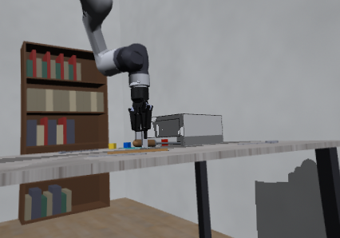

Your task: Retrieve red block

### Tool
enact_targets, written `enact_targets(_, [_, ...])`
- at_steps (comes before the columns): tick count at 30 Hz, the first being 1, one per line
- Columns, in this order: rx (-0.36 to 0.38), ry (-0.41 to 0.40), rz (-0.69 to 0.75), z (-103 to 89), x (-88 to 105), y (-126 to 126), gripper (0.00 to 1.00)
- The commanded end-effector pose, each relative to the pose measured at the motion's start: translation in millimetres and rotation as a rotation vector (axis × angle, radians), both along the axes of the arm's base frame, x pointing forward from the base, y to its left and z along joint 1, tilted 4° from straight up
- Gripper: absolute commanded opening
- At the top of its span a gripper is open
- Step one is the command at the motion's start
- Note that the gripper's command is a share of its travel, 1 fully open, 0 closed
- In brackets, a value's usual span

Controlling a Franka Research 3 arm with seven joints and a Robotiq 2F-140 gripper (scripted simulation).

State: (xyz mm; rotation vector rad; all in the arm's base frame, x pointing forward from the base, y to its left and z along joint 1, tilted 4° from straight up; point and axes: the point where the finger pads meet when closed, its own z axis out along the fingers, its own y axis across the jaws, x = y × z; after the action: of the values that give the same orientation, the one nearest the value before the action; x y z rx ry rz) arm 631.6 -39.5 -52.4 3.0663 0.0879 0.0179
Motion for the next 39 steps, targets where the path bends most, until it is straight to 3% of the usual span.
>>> enact_targets(1, [0.000, -0.006, -0.008, 0.7, 1.3, 12.3, 0.00])
enact_targets(19, [0.000, -0.006, -0.010, -2.2, -0.3, 51.2, 0.00])
enact_targets(39, [0.000, -0.006, -0.010, -2.4, -0.4, 54.4, 0.00])
